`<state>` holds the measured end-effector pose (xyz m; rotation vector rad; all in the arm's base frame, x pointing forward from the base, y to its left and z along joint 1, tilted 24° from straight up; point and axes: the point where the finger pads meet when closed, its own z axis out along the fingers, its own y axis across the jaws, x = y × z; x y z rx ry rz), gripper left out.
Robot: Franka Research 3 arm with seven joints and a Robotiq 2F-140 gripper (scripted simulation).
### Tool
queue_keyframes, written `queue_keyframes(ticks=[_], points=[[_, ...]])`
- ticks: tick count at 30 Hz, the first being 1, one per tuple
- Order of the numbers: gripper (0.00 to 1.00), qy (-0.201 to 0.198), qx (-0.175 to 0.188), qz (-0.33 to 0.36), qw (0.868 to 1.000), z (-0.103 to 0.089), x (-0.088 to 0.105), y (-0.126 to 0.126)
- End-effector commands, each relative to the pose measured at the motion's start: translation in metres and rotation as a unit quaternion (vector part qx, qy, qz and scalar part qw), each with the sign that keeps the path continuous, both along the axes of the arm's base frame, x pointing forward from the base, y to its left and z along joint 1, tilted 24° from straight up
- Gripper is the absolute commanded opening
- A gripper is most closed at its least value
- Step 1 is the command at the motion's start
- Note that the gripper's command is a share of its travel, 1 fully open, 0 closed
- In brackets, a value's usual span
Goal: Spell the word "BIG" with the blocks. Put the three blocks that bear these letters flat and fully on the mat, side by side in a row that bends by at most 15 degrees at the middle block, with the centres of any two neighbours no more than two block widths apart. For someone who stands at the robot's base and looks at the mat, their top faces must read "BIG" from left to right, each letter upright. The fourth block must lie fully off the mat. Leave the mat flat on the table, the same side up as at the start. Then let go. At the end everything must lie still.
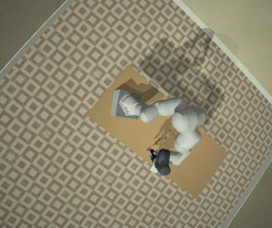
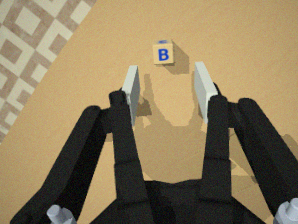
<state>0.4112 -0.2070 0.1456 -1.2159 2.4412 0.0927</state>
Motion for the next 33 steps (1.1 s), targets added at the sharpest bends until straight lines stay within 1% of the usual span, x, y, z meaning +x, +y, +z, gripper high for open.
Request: queue_keyframes(ticks=[1, 18, 33], points=[[0.37, -0.001, -0.004, 0.005, 1.000, 0.000, 0.000, -0.001], [0.37, -0.001, -0.003, 0.005, 1.000, -0.003, 0.001, -0.001], [0.37, -0.001, -0.003, 0.006, 1.000, -0.022, 0.008, 0.004]])
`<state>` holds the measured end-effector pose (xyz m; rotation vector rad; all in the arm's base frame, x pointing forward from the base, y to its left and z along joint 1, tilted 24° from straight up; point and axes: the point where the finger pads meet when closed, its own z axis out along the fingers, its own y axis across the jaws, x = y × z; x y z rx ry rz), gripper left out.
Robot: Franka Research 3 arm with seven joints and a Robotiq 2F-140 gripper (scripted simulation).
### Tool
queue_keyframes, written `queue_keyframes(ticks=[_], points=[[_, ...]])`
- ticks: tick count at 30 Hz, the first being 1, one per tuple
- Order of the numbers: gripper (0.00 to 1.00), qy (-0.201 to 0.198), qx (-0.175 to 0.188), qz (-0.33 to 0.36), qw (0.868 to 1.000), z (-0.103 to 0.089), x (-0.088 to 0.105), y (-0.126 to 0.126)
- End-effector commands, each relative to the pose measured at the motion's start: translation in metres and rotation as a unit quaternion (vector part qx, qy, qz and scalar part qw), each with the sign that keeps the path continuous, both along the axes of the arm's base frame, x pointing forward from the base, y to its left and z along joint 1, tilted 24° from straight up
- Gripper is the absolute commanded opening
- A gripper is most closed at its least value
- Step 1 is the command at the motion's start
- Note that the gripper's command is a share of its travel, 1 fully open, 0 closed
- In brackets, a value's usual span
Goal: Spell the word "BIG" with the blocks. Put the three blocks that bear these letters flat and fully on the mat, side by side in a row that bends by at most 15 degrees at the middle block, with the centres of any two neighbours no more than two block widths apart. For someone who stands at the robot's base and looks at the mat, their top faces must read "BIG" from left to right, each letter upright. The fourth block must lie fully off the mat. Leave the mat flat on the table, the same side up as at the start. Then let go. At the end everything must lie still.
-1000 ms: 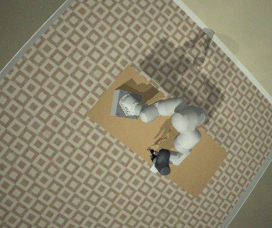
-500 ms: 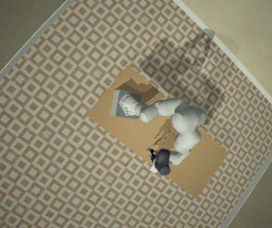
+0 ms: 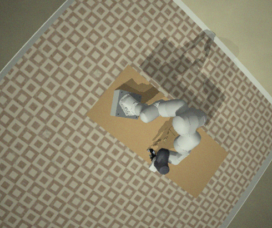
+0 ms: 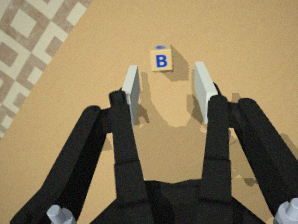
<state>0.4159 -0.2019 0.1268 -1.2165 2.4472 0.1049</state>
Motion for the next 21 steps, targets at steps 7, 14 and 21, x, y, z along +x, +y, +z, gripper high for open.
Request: queue_keyframes(ticks=[7, 14, 21], points=[[0.37, -0.006, -0.005, 0.005, 1.000, -0.010, 0.006, 0.000], [0.37, -0.006, -0.005, 0.005, 1.000, -0.020, 0.010, 0.002], [0.37, -0.006, -0.005, 0.005, 1.000, -0.025, 0.012, 0.004]])
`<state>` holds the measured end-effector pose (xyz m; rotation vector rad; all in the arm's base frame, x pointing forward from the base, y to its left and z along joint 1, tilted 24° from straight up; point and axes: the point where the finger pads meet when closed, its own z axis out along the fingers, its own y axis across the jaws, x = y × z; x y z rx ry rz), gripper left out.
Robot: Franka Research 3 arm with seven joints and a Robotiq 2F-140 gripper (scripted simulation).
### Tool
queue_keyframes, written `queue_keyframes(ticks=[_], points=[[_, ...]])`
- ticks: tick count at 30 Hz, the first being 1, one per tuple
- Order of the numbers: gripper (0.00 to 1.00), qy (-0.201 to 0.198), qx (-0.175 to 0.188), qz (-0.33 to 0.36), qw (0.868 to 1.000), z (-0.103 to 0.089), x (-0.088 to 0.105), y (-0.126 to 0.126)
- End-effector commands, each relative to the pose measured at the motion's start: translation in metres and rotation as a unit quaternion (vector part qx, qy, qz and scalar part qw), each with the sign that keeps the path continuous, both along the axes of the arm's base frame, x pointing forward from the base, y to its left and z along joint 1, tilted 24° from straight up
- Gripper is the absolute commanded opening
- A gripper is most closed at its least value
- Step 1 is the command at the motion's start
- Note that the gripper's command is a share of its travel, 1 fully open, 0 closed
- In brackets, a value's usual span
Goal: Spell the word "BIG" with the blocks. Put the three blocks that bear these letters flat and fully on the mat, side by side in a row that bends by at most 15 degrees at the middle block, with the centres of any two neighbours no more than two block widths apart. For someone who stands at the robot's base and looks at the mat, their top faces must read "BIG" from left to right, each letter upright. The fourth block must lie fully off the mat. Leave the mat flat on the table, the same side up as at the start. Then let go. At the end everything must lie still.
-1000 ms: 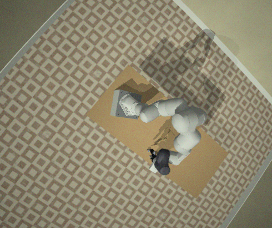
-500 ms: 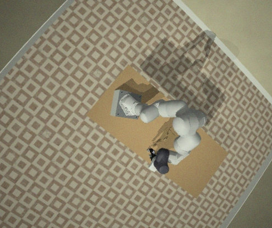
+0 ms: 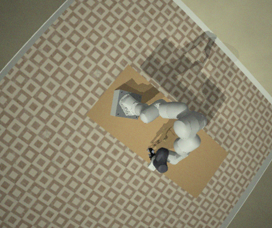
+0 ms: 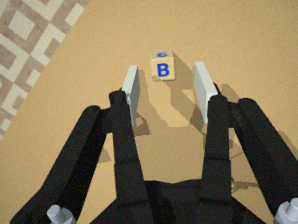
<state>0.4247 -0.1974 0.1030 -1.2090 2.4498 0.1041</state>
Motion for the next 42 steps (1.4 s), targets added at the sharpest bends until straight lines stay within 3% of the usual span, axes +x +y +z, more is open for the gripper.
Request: queue_keyframes(ticks=[1, 42], points=[[0.37, -0.005, -0.006, 0.008, 1.000, -0.0019, 0.0033, -0.0007], [0.37, -0.005, -0.006, 0.008, 1.000, -0.0070, 0.0052, 0.0004]])
